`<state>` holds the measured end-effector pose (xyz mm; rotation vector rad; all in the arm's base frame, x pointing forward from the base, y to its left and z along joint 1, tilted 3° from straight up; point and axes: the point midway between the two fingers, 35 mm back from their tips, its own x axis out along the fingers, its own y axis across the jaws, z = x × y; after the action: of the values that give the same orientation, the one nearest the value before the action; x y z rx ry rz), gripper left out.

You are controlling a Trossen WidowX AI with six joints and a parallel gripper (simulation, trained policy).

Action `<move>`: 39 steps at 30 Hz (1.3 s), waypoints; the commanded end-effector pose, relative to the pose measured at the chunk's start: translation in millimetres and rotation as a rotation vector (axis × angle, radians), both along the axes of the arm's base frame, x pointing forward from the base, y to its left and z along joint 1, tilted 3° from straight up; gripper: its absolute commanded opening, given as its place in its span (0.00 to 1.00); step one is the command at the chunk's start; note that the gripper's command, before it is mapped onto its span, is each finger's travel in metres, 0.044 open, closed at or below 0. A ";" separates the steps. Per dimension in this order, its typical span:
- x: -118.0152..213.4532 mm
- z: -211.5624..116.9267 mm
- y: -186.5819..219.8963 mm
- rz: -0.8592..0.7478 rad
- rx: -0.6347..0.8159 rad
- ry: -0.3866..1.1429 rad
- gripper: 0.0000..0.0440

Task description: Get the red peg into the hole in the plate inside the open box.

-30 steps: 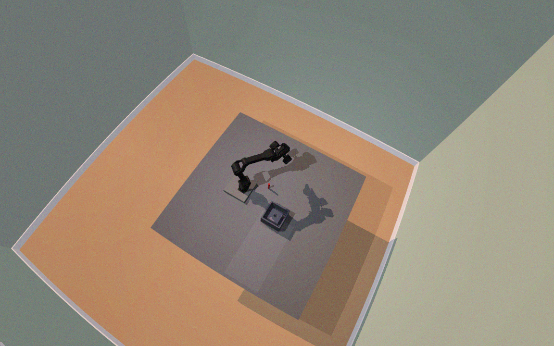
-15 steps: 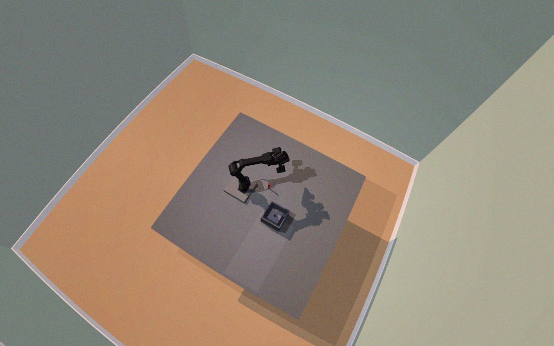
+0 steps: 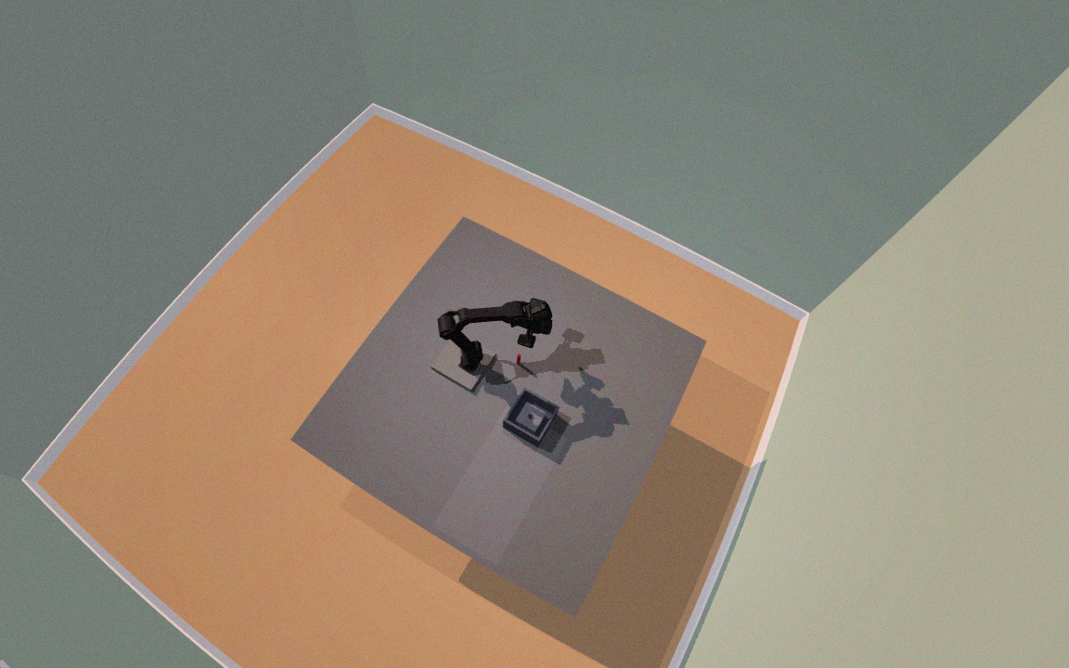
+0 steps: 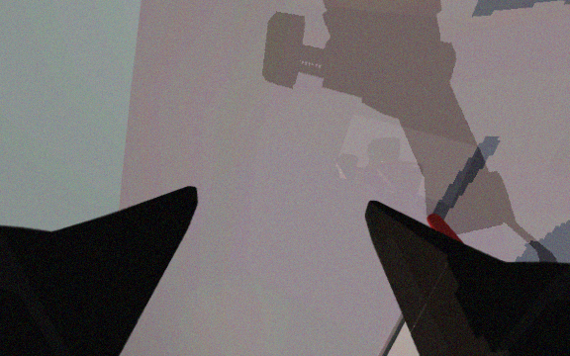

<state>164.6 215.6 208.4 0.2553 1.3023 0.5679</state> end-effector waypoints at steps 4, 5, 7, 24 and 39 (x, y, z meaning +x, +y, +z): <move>-1.3 -21.3 -26.2 -0.213 -0.067 0.113 1.00; -1.6 -24.5 -29.5 -0.242 -0.077 0.129 1.00; -2.3 -31.1 -36.0 -0.301 -0.096 0.160 1.00; -8.1 -103.9 -77.2 -0.794 -0.229 0.367 1.00; -1.3 -163.9 -81.6 -1.034 -0.175 0.398 0.87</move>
<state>163.1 136.0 55.8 0.8215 1.3952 -0.4528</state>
